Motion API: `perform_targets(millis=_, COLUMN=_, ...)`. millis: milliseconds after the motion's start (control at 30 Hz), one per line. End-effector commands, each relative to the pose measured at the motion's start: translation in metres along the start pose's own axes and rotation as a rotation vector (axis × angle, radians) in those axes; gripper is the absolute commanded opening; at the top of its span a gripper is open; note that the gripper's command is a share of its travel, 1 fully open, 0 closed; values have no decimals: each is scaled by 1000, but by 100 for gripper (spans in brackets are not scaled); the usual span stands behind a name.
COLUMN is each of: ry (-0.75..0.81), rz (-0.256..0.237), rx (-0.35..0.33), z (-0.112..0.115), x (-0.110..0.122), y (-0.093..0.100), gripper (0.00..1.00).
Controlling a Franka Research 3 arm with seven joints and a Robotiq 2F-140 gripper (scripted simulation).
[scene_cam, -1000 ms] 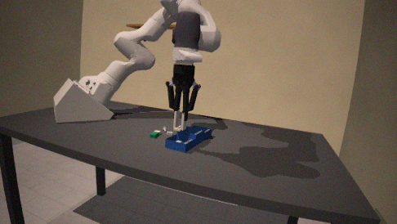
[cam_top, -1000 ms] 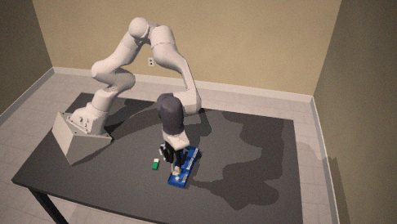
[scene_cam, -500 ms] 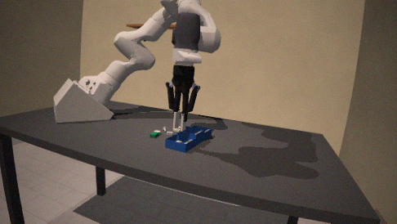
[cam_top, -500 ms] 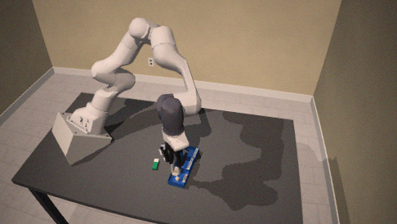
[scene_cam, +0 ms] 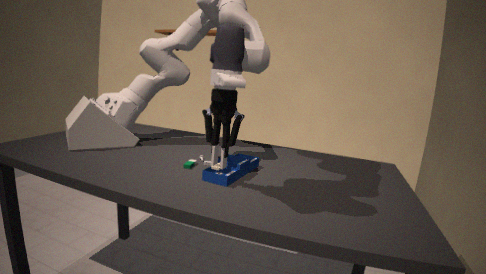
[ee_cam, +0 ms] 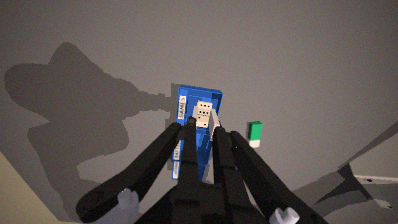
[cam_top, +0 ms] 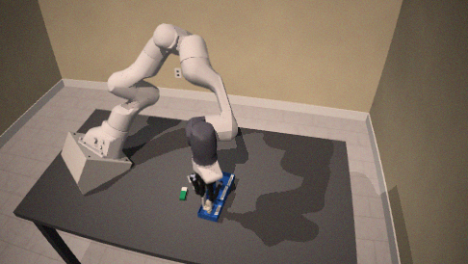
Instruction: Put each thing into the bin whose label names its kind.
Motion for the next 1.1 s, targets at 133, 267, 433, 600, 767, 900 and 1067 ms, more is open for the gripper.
perform_targets(millis=133, ry=3, rz=-7, rx=7, z=-2, x=-3, y=-5, gripper=13)
perform_targets(millis=267, ry=3, rz=-7, rx=7, z=-2, x=-4, y=-5, gripper=13)
perform_targets(millis=433, ry=3, rz=-7, rx=7, z=-2, x=-5, y=-5, gripper=13)
perform_targets(millis=600, ry=3, rz=-7, rx=7, z=-2, x=-5, y=-5, gripper=13)
perform_targets(millis=767, ry=3, rz=-7, rx=7, z=-2, x=-5, y=-5, gripper=19)
perform_targets(millis=900, ry=3, rz=-7, rx=7, z=-2, x=-5, y=-5, gripper=19)
perform_targets(millis=1067, ry=3, rz=-7, rx=7, z=-2, x=-5, y=-5, gripper=19)
Point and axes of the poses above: the point where the finger pads meet when closed, its own y axis back along the fingers, its own x axis across the jaws, z = x × y, the point moved 8 cm from there along y, back along the fingers, and after that the axes turned 6 degrees about -y, right-handed, at the moved point
